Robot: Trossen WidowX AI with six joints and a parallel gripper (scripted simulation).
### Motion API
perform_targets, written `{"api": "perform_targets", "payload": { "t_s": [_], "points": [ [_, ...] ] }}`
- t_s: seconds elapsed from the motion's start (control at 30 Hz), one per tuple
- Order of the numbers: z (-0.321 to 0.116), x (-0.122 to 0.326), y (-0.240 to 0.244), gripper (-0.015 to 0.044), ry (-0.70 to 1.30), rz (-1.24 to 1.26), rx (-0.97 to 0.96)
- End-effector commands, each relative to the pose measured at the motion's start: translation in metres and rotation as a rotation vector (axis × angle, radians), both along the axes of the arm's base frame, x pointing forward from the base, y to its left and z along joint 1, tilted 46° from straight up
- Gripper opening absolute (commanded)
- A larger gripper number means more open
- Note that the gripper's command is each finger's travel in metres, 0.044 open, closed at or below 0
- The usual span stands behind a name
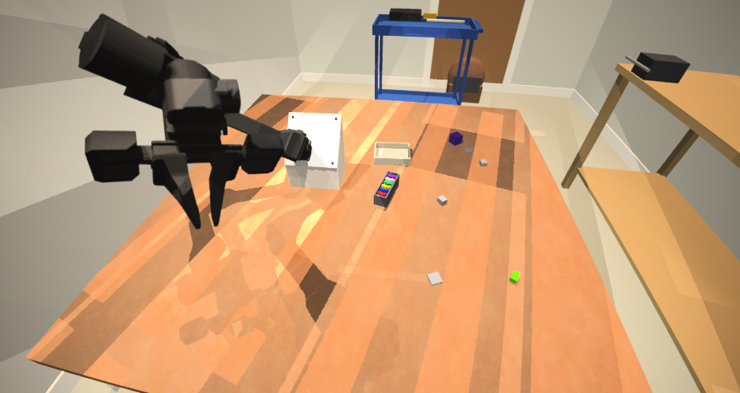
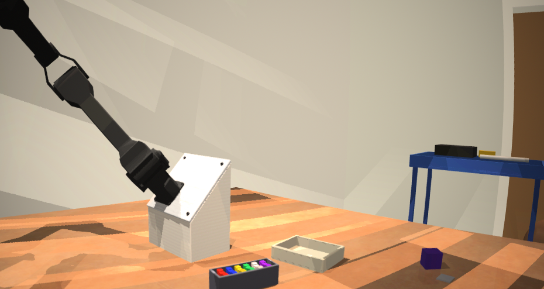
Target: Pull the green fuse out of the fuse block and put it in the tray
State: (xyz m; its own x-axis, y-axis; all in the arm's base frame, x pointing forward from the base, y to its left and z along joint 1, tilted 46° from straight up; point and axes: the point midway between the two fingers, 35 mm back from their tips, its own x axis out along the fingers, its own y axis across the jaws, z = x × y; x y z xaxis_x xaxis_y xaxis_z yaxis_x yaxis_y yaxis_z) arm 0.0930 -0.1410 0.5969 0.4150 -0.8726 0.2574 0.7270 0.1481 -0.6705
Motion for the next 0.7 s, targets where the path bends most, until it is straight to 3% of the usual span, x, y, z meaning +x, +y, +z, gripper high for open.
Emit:
{"api": "perform_targets", "payload": {
  "t_s": [0.0,0.23,0.67],
  "points": [
    [-0.033,0.059,-0.010,0.0065,0.040,0.070,0.105],
    [-0.105,0.154,-0.004,0.0065,0.172,0.222,0.256],
    [-0.270,0.259,0.027,0.0065,0.337,0.244,0.604]
  ]
}}
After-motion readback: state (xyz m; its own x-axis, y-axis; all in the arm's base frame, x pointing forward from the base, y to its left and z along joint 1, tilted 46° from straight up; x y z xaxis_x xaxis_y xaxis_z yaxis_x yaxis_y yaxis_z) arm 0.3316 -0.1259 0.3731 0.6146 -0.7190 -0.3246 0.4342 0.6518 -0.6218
